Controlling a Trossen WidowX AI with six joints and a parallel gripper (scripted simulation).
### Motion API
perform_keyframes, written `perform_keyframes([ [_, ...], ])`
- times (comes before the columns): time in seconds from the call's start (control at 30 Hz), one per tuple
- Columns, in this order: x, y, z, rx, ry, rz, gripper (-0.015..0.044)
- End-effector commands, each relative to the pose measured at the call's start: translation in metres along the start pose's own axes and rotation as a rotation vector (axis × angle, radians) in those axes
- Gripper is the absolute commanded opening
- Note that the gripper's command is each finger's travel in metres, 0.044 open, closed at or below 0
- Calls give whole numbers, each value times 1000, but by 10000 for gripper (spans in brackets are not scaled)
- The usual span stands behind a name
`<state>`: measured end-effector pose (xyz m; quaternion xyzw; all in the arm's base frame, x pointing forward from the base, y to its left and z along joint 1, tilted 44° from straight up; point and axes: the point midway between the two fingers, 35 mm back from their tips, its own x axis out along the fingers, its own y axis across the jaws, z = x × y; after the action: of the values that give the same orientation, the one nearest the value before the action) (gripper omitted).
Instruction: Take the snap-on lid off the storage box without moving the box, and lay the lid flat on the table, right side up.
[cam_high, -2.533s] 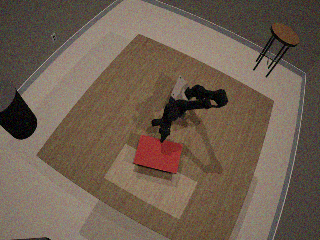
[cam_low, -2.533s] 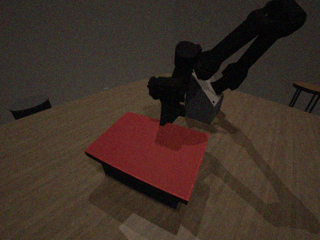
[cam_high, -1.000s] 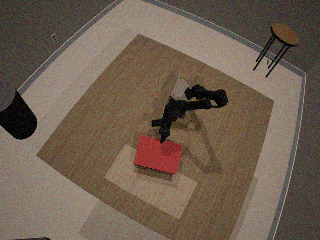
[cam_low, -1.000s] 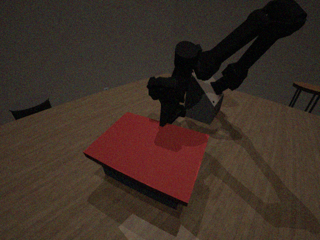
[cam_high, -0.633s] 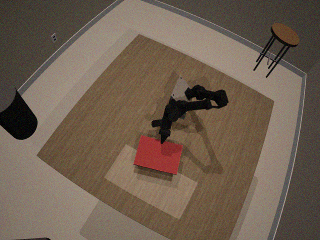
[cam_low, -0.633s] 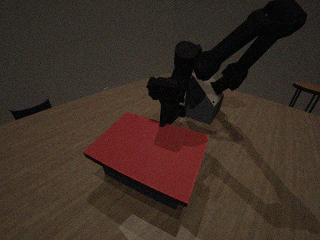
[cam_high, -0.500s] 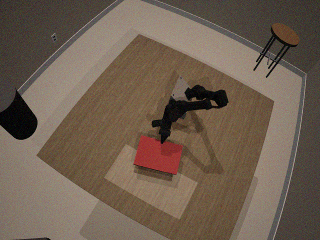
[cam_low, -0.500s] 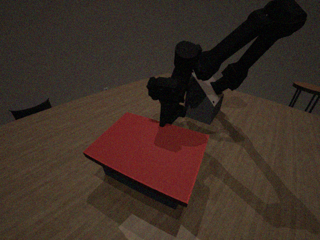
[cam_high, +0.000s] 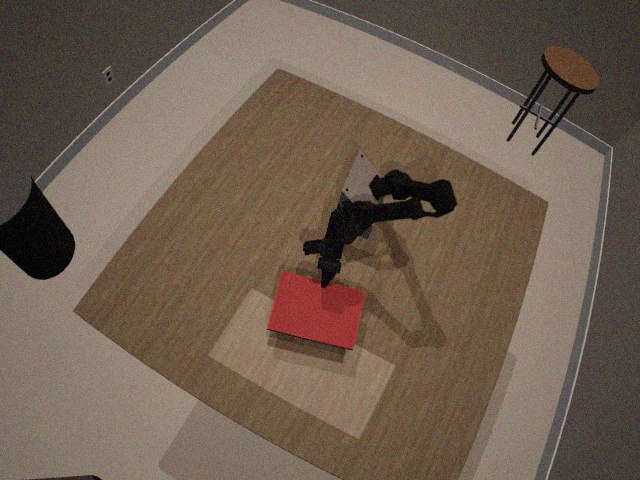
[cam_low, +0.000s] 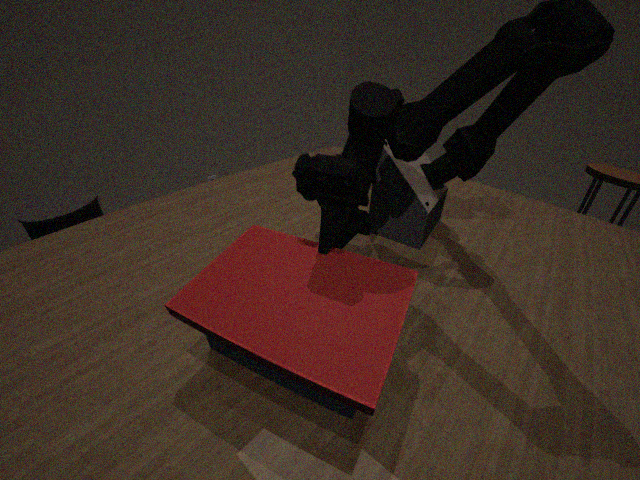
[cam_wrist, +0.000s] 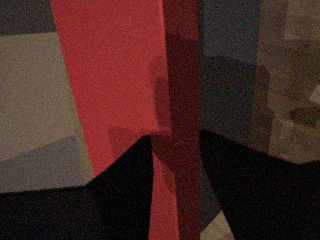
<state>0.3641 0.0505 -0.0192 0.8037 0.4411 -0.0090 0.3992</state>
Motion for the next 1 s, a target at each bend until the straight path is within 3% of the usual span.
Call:
perform_keyframes([
  [0.0, 1, 0, 1, 2, -2, 0, 0],
  [0.97, -10, 15, 0, 1, -8, 7, 0],
])
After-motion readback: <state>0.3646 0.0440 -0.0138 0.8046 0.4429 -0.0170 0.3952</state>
